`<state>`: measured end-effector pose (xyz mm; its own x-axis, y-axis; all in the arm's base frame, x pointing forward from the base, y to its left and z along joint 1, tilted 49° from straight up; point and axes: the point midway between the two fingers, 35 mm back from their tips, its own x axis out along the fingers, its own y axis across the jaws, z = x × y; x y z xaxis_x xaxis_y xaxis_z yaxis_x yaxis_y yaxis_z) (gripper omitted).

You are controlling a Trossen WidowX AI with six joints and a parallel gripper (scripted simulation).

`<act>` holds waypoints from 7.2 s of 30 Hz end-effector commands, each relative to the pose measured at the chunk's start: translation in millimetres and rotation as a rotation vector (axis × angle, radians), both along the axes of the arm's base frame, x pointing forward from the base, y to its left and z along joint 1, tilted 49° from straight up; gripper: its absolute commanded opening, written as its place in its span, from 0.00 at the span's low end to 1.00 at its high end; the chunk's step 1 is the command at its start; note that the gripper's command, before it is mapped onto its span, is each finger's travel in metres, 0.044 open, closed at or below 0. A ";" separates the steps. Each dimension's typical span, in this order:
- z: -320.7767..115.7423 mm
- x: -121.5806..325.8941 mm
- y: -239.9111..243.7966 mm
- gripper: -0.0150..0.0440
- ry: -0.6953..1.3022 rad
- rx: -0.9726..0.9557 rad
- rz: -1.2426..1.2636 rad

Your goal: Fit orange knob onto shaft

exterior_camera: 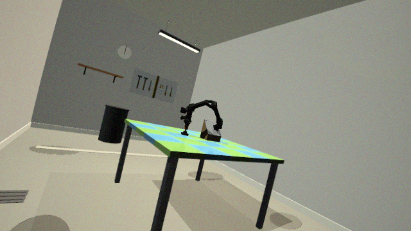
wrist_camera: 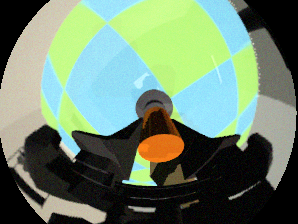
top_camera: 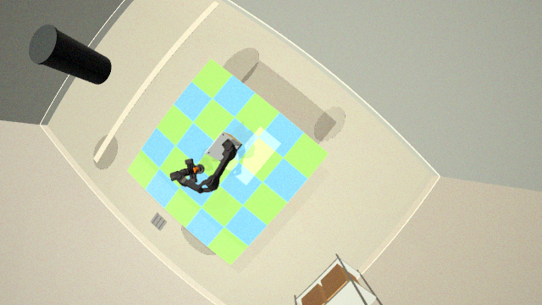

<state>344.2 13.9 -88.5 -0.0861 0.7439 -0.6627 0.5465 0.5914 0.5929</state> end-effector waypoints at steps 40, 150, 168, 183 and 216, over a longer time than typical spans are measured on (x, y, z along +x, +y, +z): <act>-0.2 0.4 2.2 0.25 -0.163 0.023 0.142; 0.6 -0.3 1.0 0.25 -0.631 0.076 0.557; 0.1 1.0 2.5 0.25 -0.632 0.076 0.557; 3.6 1.2 -0.4 0.25 -0.639 0.077 0.564; 0.3 0.4 2.5 0.25 -0.788 0.094 0.696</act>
